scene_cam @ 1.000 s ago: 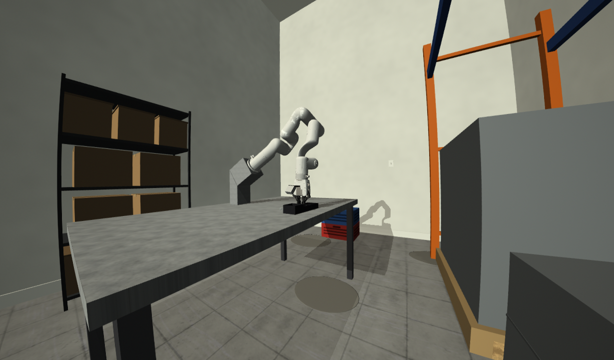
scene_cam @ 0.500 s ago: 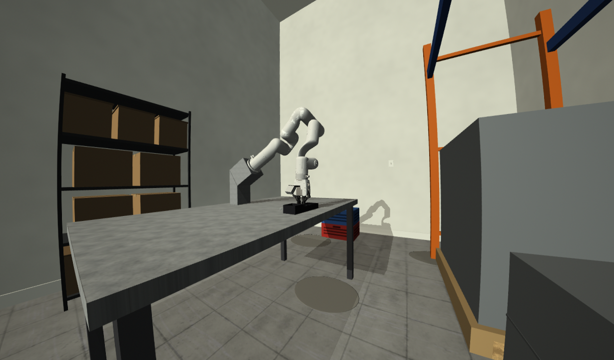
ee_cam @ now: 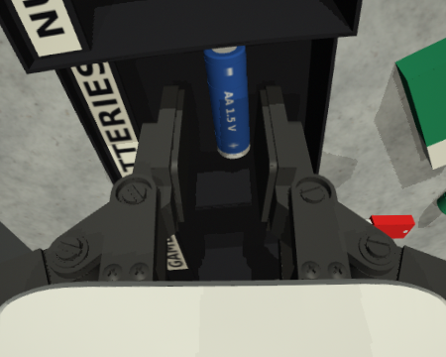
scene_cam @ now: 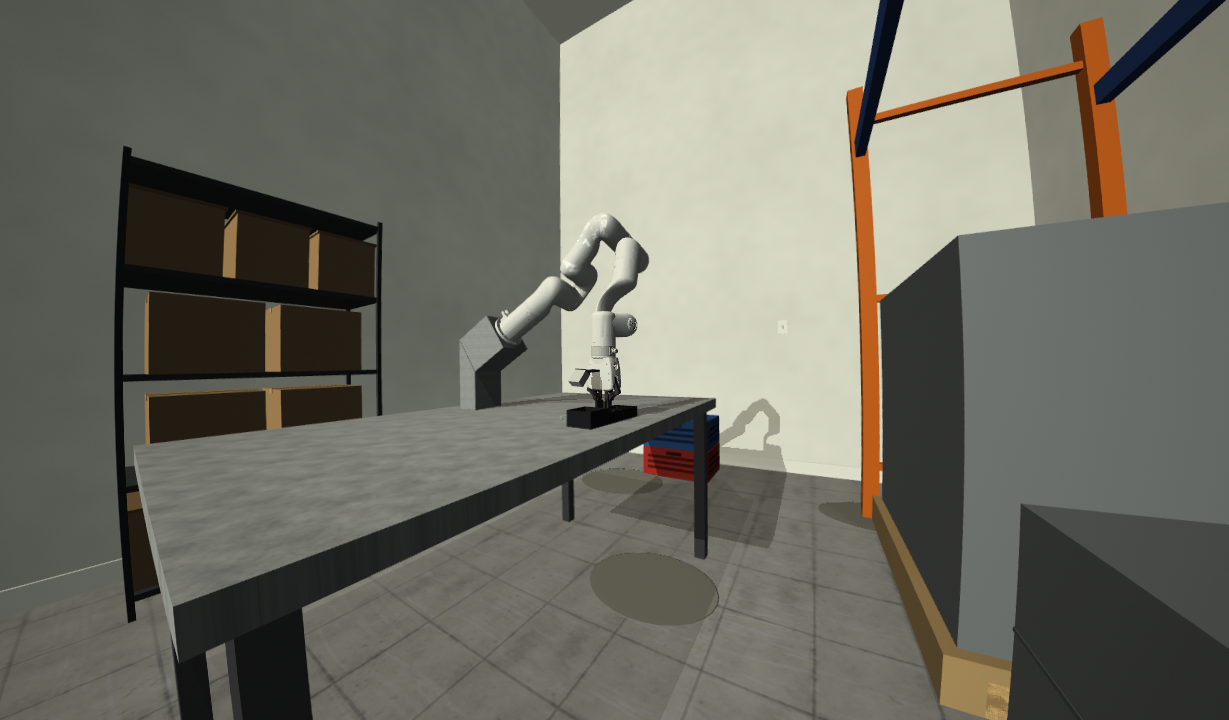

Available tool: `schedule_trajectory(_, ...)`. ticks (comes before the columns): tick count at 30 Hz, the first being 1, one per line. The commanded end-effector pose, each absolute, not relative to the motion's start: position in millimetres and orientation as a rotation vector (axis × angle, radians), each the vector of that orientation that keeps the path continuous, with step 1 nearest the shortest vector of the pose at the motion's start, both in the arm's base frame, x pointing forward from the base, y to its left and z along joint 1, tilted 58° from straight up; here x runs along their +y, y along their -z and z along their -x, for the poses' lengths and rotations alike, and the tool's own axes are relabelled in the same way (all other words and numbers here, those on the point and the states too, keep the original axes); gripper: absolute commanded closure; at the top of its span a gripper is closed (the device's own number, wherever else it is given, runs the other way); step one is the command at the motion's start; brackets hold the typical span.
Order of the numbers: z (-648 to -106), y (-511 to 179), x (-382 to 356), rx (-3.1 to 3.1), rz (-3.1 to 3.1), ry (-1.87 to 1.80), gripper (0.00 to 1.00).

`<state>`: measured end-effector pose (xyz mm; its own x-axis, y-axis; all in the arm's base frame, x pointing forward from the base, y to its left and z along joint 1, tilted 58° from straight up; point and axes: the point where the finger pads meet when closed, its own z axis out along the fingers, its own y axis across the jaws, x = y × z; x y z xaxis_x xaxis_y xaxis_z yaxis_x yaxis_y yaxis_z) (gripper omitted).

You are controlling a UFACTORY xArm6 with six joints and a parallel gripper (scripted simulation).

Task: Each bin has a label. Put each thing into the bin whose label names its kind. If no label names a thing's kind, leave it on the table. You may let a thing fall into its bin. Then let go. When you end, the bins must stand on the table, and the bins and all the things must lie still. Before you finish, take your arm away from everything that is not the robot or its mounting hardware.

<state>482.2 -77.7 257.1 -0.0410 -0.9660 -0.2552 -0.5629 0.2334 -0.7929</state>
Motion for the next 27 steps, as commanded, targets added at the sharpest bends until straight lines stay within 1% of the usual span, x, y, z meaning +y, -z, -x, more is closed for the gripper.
schedule_trajectory(1,-477.8,-261.2,-78.5,1.714,1.391,0.643,0.72)
schedule_trajectory(19,-460.4,-270.3,-80.3,1.644,1.493,0.706,0.72)
schedule_trajectory(23,-443.8,-280.4,-82.4,1.627,1.517,0.72,0.72)
schedule_trajectory(27,-442.1,-281.5,-82.6,1.627,1.517,0.72,0.72)
